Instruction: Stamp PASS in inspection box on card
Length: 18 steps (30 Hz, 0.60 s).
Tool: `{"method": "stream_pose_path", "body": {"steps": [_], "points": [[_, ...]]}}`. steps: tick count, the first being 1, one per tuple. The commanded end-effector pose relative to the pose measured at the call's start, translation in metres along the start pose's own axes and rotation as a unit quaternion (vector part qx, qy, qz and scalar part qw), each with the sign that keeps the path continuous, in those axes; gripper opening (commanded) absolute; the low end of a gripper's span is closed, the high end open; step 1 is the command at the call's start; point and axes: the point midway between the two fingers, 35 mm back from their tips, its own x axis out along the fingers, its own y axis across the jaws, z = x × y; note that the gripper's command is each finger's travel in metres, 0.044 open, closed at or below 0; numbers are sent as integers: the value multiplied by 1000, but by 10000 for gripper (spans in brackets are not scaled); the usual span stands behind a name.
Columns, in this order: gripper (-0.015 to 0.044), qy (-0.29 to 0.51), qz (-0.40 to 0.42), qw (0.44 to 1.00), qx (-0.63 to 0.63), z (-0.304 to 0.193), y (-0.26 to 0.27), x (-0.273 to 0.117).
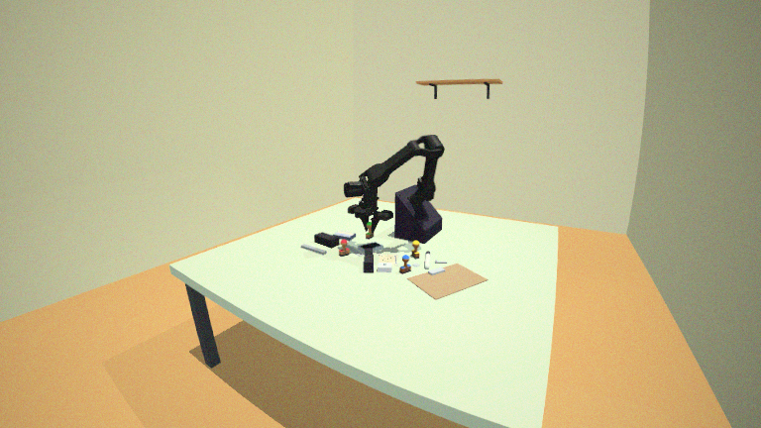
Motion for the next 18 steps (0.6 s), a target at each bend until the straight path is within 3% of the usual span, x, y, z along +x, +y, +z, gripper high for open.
{"method": "stream_pose_path", "body": {"steps": [1,18], "points": [[0,1,2,1000,2,-1,1,4],[0,1,2,1000,2,-1,1,15]]}}
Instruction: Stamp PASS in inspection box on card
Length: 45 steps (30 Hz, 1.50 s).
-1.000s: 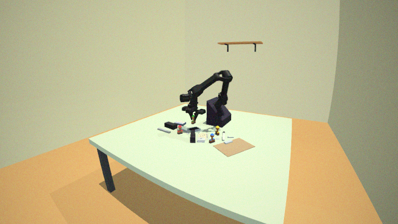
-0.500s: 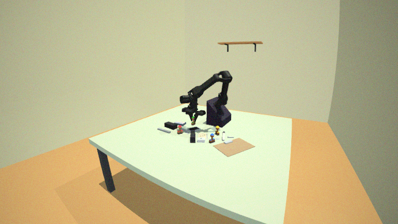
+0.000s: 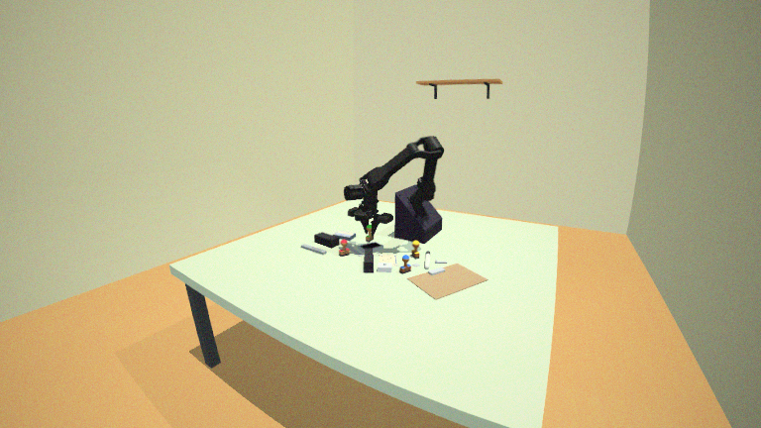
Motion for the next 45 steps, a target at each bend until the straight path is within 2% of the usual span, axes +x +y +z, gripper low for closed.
{"method": "stream_pose_path", "body": {"steps": [1,45], "points": [[0,1,2,1000,2,-1,1,4],[0,1,3,1000,-1,-2,3,25]]}}
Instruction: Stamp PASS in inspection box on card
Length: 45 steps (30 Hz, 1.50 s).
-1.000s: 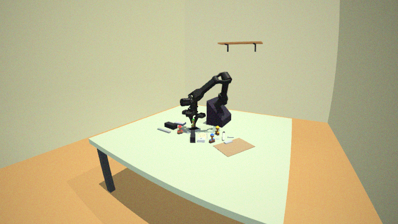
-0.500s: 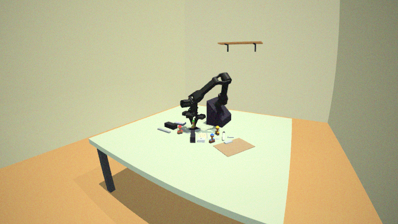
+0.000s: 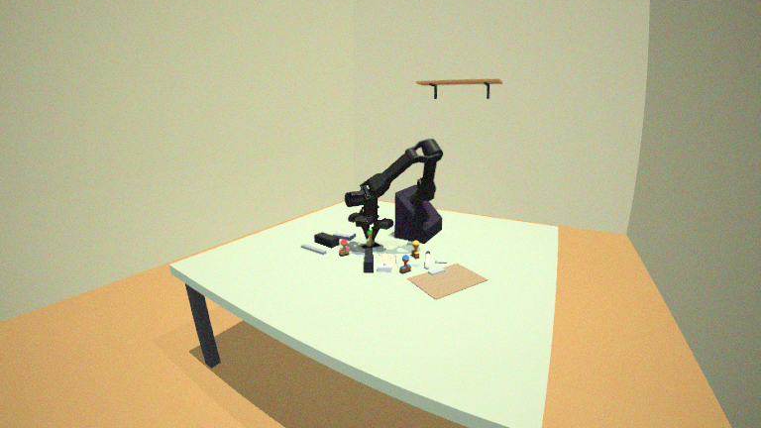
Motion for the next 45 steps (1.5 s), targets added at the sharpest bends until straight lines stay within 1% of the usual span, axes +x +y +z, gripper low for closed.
{"method": "stream_pose_path", "body": {"steps": [1,45], "points": [[0,0,2,1000,2,0,1,1],[0,0,2,1000,2,0,1,5]]}}
